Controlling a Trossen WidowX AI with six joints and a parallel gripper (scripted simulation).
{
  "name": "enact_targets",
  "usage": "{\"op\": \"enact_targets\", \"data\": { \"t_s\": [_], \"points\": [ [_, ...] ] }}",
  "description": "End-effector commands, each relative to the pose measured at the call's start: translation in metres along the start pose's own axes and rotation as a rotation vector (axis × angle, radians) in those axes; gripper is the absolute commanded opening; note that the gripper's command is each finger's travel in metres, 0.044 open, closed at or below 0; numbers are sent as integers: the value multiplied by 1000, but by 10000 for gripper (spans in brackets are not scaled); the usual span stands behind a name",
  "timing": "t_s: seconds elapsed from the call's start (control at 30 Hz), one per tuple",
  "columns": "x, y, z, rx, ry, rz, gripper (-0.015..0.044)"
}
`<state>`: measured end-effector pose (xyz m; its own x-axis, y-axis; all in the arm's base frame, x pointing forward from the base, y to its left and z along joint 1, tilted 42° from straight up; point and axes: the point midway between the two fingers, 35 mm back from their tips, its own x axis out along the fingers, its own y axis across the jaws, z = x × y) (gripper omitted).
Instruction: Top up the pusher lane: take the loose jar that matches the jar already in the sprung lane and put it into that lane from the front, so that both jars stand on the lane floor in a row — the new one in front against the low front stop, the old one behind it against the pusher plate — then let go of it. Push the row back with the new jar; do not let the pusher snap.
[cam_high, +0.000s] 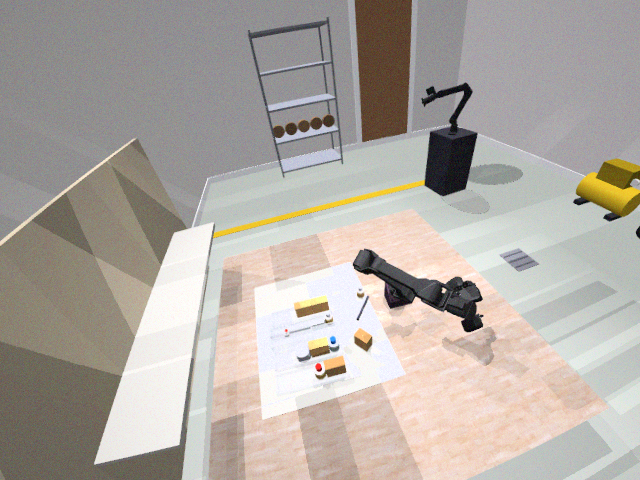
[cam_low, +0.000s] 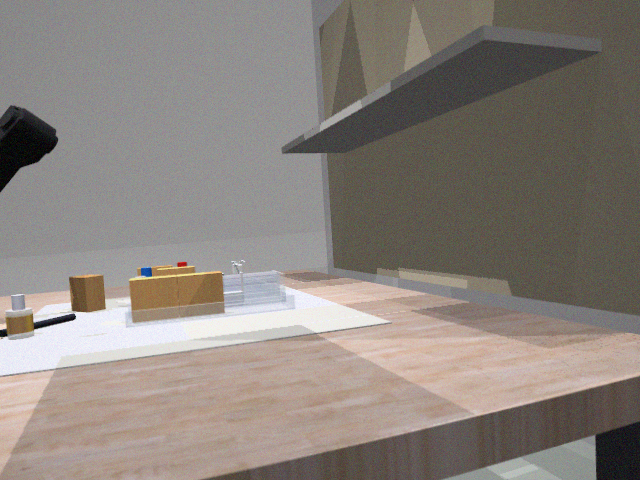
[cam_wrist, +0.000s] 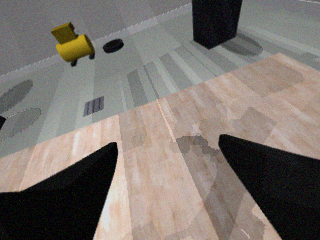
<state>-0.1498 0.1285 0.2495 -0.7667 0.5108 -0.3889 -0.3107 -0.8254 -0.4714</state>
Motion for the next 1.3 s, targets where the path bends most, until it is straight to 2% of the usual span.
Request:
{"op": "enact_targets", "data": {
  "t_s": [0.0,0.03,0.3,0.6,0.93,1.27],
  "points": [
    [0,-2,-1,2,5,-6,426],
    [0,-6,-3,8,20,-23,440],
    [-11,-79,-51,122,255,-280,440],
    [-63,-145,-120,278,526,-544,440],
    [-171,-174,-205,500,837,-807,440],
    [-302,-137,-264,745,1094,-1048,440]
  ]
}}
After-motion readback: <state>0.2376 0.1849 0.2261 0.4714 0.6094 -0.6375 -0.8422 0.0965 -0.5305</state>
